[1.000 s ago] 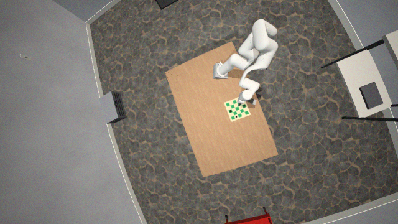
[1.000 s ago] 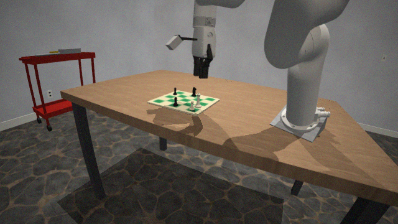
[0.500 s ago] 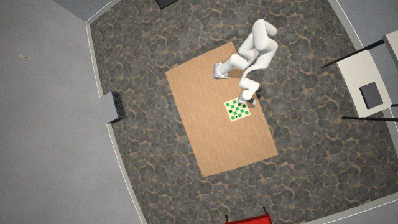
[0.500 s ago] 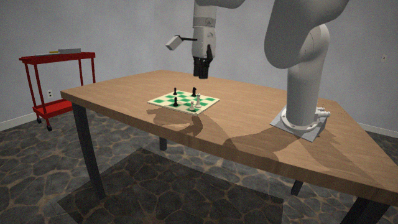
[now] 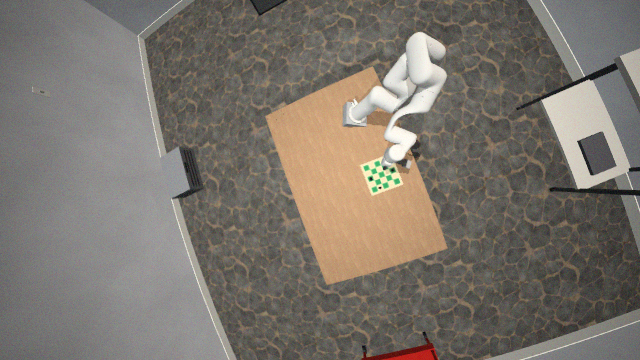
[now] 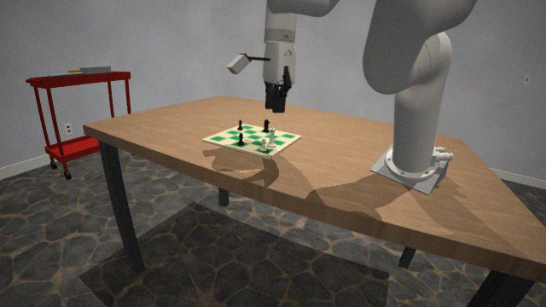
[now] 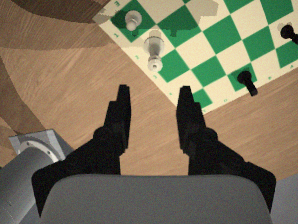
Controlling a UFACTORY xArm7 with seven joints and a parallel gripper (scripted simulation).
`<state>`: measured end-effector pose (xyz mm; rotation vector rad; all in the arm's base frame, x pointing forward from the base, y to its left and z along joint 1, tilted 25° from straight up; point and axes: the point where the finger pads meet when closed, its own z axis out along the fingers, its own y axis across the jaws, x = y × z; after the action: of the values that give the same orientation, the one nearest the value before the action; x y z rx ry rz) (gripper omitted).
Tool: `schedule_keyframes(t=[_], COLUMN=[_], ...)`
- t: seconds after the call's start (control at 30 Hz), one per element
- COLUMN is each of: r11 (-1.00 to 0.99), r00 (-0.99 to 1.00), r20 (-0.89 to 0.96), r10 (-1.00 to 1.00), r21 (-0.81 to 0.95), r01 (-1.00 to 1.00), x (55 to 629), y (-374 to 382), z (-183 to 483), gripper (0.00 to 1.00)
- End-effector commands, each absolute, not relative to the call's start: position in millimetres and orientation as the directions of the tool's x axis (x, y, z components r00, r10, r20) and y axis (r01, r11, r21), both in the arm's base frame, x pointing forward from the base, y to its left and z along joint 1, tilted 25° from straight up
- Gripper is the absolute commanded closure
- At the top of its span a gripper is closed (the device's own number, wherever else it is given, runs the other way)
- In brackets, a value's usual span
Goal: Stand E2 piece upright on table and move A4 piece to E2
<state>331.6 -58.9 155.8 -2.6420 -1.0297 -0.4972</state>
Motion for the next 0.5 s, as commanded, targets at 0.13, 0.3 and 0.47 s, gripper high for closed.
schedule_keyframes(t=[0.13,0.3,0.47], r11=[-0.715,-0.715,-0.715], r00=[0.690,0.690,0.690], r20=[0.406,0.406,0.406], r10=[0.600,0.600,0.600], r21=[-0.114,-0.114,-0.114], r01=[0.689,0.689,0.689], x=[336.0,337.7,338.7], y=[-54.3,-51.5,-50.0], z=[143.3,136.3,132.5], gripper=[0.58,0.58,0.58])
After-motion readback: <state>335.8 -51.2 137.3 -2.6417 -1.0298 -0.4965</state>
